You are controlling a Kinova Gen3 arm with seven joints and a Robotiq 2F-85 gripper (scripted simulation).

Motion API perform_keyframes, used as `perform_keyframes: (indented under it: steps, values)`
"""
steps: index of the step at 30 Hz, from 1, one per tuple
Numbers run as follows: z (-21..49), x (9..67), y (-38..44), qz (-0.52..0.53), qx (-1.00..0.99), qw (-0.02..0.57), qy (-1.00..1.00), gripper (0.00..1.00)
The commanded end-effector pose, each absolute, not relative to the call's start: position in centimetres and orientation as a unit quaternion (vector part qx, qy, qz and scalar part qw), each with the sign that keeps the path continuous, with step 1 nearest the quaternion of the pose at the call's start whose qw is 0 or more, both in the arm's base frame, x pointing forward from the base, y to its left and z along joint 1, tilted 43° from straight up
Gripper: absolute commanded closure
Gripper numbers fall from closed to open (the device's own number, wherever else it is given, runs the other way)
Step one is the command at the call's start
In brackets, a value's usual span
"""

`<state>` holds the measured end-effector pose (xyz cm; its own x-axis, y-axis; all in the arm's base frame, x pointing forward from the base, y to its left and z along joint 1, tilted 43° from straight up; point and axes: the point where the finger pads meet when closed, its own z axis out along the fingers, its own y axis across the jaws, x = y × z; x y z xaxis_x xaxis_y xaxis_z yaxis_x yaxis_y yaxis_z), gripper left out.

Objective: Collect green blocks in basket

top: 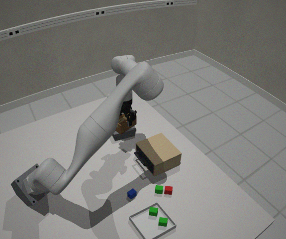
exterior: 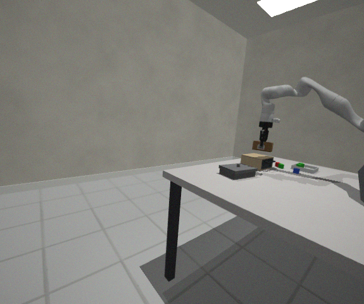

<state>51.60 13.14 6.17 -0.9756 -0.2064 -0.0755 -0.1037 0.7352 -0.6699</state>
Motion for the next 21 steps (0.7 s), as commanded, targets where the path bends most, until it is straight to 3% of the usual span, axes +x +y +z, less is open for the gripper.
perform_keyframes:
  steps: [1, 21]
  values:
    - [6.18, 51.71, 13.29, -0.355, -0.089, 0.073, 0.928, 0.33]
    - [5.46, 51.99, 12.49, -0.357, -0.085, 0.076, 0.927, 0.33]
